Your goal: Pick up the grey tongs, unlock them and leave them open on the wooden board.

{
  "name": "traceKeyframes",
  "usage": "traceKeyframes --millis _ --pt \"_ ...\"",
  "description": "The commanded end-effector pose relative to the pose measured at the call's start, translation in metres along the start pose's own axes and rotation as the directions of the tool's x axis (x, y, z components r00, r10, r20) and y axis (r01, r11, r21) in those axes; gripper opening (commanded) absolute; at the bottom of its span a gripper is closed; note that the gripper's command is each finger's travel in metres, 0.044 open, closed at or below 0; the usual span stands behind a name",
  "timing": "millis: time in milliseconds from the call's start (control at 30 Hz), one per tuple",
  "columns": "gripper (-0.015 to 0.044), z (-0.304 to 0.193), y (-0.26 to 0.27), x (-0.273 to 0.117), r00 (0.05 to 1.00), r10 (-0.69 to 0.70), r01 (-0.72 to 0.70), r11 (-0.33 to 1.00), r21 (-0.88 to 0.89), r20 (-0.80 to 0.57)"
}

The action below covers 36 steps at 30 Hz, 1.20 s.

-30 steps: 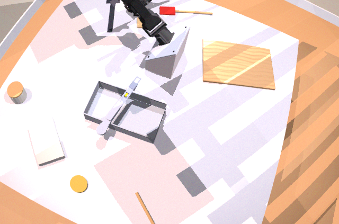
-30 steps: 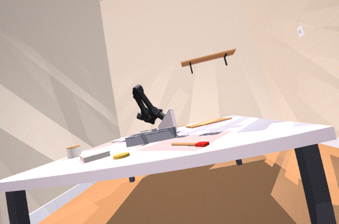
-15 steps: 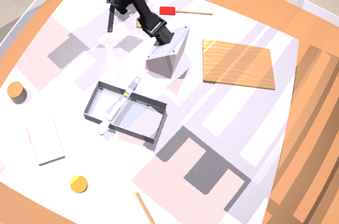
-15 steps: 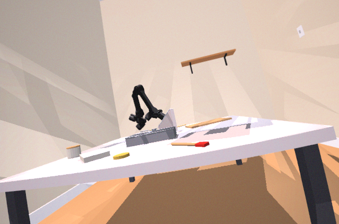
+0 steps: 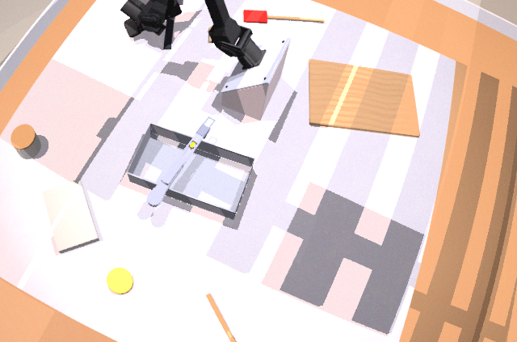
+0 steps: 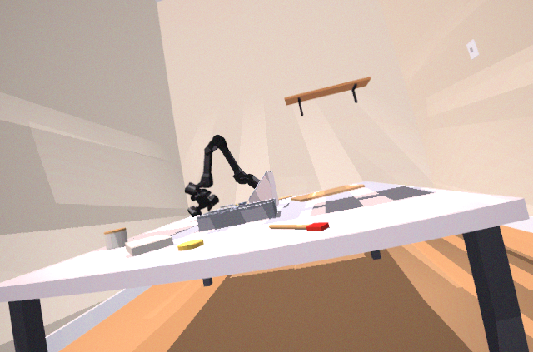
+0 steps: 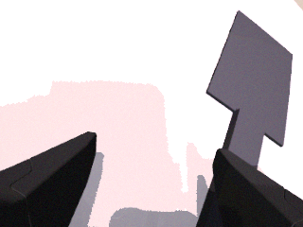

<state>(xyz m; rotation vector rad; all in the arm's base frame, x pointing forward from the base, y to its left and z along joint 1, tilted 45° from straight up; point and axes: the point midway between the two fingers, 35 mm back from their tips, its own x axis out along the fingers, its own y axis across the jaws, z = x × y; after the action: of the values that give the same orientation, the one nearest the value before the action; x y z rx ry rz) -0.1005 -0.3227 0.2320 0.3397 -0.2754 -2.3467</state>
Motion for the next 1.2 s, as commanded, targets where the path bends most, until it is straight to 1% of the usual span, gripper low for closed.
traceKeyframes --millis 0,67,167,233,300,400,467,533,633,700,767,867,900,1000,1100,1167 --pt "0.026 -0.016 0.069 -0.032 0.969 0.23 -0.234 0.972 -0.032 -0.089" --pt "0.026 -0.024 0.094 -0.05 0.941 0.313 -0.322 0.946 -0.049 -0.127" --pt "0.026 -0.02 0.111 -0.072 0.913 0.39 -0.39 0.92 0.029 -0.121" --pt "0.026 -0.024 0.118 -0.078 0.903 0.407 -0.41 0.912 0.007 -0.135" --pt "0.026 -0.031 0.126 -0.086 0.889 0.428 -0.439 0.897 -0.043 -0.163" --pt "0.026 -0.047 0.143 -0.11 0.846 0.481 -0.513 0.851 -0.108 -0.23" --pt "0.026 -0.059 0.155 -0.129 0.81 0.515 -0.57 0.804 -0.169 -0.282" --pt "0.026 -0.072 0.166 -0.149 0.774 0.539 -0.626 0.733 -0.267 -0.333" --pt "0.026 -0.096 0.181 -0.187 0.707 0.57 -0.707 0.564 -0.426 -0.419" --pt "0.026 -0.112 0.189 -0.216 0.657 0.584 -0.746 0.413 -0.522 -0.478" --pt "0.026 -0.127 0.193 -0.244 0.61 0.59 -0.762 0.255 -0.595 -0.529" --pt "0.026 -0.147 0.195 -0.283 0.544 0.593 -0.75 0.026 -0.661 -0.594" --pt "0.026 -0.154 0.194 -0.298 0.52 0.592 -0.736 -0.054 -0.675 -0.616" --pt "0.026 -0.17 0.193 -0.324 0.481 0.59 -0.668 -0.233 -0.707 -0.649" --pt "0.026 -0.186 0.185 -0.365 0.427 0.583 -0.555 -0.435 -0.709 -0.692" --pt "0.026 -0.194 0.177 -0.389 0.4 0.574 -0.468 -0.542 -0.698 -0.714"
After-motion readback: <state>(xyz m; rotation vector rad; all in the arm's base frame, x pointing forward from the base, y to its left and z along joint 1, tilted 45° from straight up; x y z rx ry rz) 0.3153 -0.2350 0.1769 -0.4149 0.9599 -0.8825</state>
